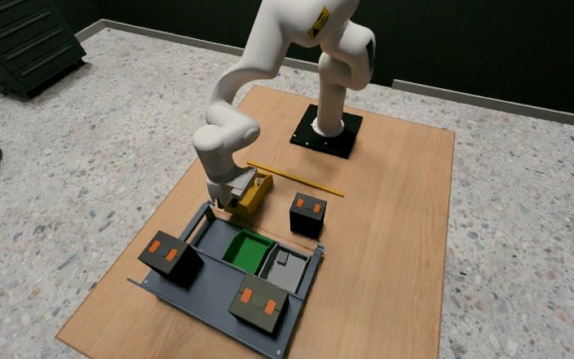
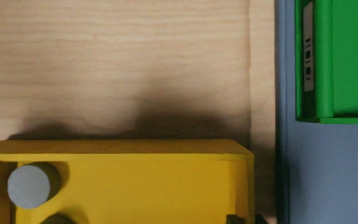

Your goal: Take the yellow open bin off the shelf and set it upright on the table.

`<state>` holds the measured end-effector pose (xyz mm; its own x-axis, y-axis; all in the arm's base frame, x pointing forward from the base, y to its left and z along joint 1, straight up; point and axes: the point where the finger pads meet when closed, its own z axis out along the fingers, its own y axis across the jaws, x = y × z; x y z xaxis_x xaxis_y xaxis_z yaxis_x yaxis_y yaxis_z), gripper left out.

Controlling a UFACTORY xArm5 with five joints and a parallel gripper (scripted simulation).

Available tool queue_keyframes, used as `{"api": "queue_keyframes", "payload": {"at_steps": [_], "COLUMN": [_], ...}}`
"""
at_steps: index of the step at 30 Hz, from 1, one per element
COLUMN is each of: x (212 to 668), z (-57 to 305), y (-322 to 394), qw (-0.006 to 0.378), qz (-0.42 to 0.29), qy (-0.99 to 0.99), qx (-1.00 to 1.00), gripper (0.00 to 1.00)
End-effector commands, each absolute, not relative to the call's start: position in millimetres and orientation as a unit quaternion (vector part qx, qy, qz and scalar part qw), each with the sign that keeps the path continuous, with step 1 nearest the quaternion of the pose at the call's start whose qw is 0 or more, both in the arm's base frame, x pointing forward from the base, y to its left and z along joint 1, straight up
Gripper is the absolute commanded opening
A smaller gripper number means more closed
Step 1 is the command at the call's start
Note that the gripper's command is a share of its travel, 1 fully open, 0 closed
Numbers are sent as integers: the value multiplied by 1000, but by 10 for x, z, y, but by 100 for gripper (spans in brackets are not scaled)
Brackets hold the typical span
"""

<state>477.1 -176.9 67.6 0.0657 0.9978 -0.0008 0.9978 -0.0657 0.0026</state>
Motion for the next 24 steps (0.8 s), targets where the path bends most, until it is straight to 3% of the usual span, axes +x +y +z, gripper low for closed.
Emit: {"api": "queue_keyframes", "payload": {"at_steps": [1,24], "x": [4784,4784], "z": [672,635], "y": [-1774,-1773], "qw": [2,2], "qz": [3,3], "qy": [683,683], "qx": [730,730], "gripper": [0,0]}}
